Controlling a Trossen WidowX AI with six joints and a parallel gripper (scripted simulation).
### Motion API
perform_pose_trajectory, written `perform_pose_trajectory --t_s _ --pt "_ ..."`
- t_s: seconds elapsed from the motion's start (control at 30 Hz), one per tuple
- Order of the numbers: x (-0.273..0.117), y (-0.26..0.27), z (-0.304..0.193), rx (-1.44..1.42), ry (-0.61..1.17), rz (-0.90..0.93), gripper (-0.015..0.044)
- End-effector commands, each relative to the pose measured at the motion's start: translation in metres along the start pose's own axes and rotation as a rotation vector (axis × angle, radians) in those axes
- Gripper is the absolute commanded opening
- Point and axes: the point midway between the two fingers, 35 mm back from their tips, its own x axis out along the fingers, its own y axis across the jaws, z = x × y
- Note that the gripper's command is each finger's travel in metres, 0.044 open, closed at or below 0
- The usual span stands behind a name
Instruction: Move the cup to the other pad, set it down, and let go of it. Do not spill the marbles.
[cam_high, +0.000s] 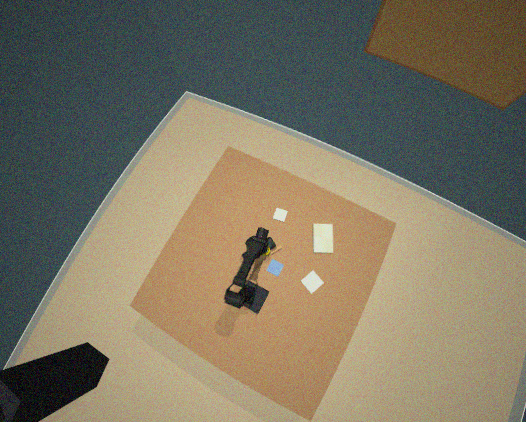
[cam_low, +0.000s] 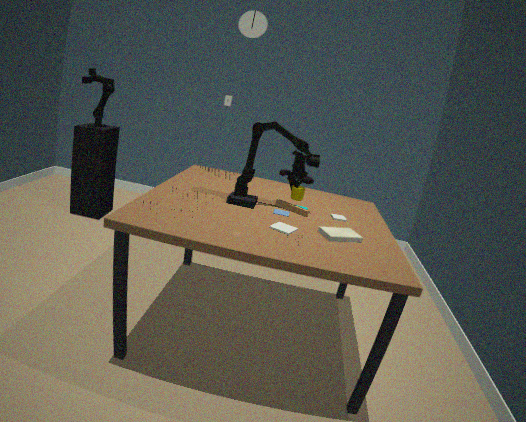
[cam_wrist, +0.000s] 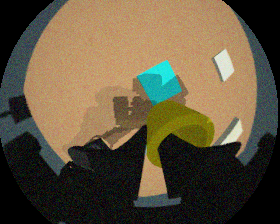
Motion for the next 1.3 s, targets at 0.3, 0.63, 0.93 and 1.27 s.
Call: perform_pose_trajectory --t_s 0.3,0.63,0.93,1.27 --pt "-0.003 -0.001 0.033 0.004 -0.006 0.001 0.0" --pt "-0.004 0.0 0.054 0.004 -0.008 0.001 0.0" --pt "0.0 0.0 0.061 0.004 -0.008 0.001 0.0" --pt "0.013 0.0 0.061 0.004 -0.008 0.001 0.0"
